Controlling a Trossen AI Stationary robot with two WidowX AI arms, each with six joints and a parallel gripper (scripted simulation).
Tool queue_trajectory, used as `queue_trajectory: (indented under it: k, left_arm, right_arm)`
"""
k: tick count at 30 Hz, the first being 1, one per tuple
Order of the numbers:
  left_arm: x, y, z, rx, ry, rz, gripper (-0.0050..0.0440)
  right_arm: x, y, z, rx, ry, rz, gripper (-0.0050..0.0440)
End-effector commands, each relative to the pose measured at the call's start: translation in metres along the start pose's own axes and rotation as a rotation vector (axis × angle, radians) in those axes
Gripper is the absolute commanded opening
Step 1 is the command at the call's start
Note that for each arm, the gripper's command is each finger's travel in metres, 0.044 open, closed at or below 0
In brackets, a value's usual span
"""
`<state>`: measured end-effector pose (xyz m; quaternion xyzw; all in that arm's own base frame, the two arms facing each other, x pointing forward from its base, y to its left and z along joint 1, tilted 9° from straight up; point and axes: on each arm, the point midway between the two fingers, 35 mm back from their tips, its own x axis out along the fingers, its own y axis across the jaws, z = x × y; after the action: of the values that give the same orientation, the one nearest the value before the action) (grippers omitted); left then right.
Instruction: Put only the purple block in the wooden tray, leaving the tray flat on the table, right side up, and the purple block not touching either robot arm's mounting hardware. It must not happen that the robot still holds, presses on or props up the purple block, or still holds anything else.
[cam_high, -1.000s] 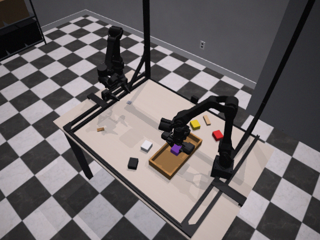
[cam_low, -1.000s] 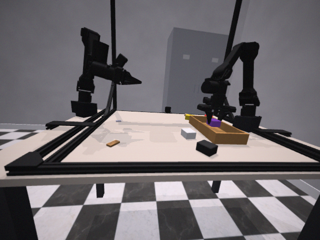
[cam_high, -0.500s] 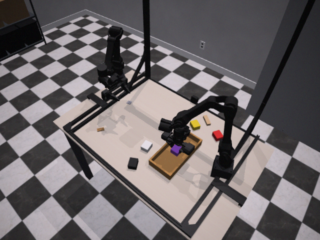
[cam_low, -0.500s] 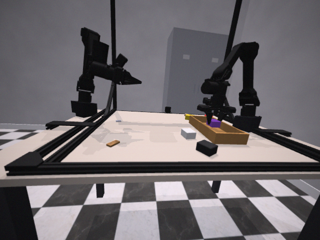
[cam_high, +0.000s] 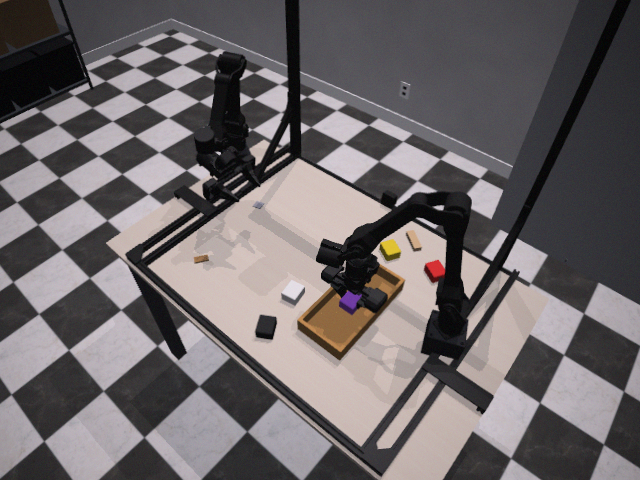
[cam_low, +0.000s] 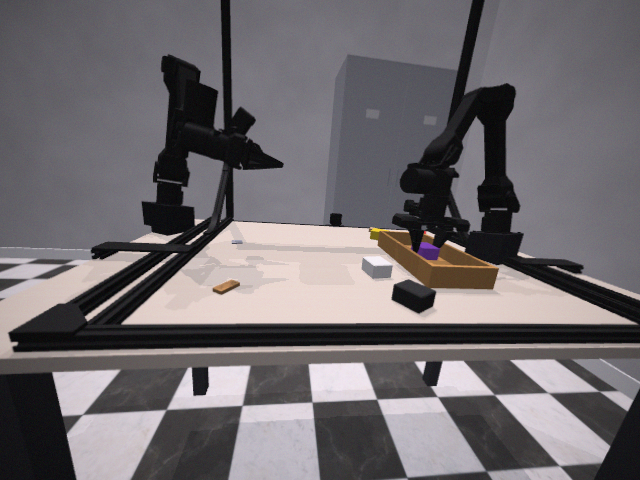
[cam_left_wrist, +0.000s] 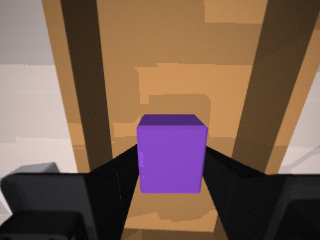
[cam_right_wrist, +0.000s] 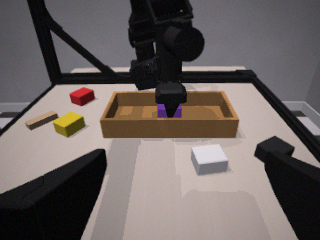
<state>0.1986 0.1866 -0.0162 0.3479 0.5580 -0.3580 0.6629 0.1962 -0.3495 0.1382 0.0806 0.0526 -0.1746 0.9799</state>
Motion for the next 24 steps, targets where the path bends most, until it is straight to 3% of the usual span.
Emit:
queue_trajectory:
  k: [1, 19, 24]
  left_arm:
    - [0.008, -0.004, 0.002, -0.004, -0.009, -0.012, 0.0]
    - [0.019, -0.004, 0.002, -0.004, -0.009, -0.012, 0.0]
    - [0.012, 0.0, 0.0, 0.0, 0.0, 0.002, 0.012]
  right_arm:
    - [0.0, 0.0, 0.0, -0.005, -0.001, 0.002, 0.04]
    - [0.0, 0.0, 0.0, -0.005, -0.001, 0.002, 0.04]
    - [0.0, 0.0, 0.0, -0.005, -0.001, 0.002, 0.04]
